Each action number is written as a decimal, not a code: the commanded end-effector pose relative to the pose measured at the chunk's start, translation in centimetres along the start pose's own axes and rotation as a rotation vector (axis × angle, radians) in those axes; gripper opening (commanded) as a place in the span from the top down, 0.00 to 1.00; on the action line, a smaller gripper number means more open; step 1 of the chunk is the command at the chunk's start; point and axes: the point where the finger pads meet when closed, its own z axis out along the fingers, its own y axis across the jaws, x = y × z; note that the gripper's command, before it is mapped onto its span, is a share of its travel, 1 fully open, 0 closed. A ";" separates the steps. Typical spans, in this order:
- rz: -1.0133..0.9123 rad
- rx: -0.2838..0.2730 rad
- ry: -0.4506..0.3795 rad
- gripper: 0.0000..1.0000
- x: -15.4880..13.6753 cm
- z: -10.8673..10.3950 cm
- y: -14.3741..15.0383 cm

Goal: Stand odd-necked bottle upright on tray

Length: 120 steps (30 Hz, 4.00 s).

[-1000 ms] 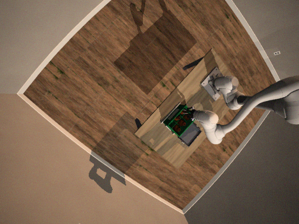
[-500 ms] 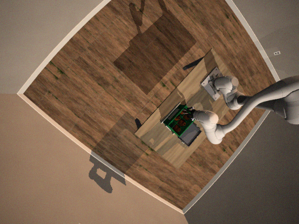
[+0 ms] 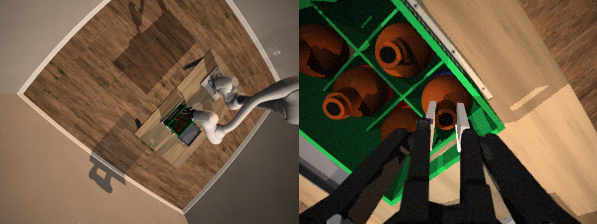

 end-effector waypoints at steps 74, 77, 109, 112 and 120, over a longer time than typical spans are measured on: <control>0.000 0.000 0.000 1.00 0.0 -4.0 -0.3; 0.000 0.000 0.000 1.00 0.0 -4.0 -0.3; 0.000 0.000 0.000 1.00 0.0 -4.0 -0.3; 0.000 0.000 0.000 1.00 0.0 -4.0 -0.3; 0.000 0.000 0.000 1.00 0.0 -4.1 -0.3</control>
